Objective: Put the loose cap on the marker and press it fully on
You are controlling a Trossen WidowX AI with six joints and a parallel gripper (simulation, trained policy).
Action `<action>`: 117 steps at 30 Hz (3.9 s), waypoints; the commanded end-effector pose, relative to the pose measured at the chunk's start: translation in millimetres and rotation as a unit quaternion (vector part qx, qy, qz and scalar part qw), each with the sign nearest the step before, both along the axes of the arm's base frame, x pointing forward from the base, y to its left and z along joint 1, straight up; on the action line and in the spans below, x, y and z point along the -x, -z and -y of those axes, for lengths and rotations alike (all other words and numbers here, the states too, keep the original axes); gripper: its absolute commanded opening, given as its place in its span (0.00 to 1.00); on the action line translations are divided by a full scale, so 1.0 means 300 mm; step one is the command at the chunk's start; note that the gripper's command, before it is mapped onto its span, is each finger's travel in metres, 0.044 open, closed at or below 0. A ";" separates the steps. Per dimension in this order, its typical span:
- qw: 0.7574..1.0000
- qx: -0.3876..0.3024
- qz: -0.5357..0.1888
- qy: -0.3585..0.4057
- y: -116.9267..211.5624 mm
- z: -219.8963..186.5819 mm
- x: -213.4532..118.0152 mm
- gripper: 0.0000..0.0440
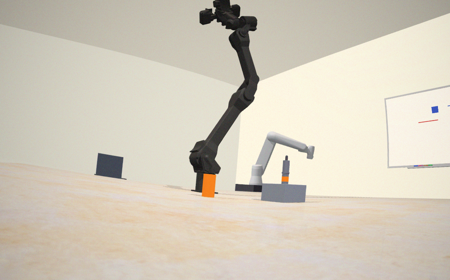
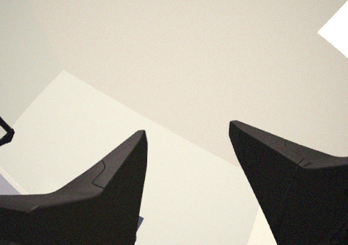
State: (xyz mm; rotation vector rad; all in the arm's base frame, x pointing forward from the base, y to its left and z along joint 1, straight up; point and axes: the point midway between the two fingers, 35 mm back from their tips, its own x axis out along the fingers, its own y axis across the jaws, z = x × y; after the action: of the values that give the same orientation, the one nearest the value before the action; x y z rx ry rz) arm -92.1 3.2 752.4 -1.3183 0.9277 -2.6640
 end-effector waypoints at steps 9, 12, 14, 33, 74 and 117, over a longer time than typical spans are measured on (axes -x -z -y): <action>0.998 -0.042 0.003 -0.053 0.040 0.090 -0.005 0.62; 0.996 -0.052 0.004 -0.067 0.051 0.114 -0.008 0.63; 0.995 -0.060 0.005 -0.076 0.058 0.131 -0.010 0.64; 0.978 -0.127 0.013 -0.162 0.141 0.290 -0.048 0.68; 0.903 -0.274 0.038 -0.330 0.389 0.601 -0.232 0.68; 0.781 -0.428 0.070 -0.449 0.741 0.804 -0.526 0.68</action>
State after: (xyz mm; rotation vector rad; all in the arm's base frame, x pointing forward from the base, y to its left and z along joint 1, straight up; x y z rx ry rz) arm 57.6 -232.6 540.2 -0.9389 0.9354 -1.3462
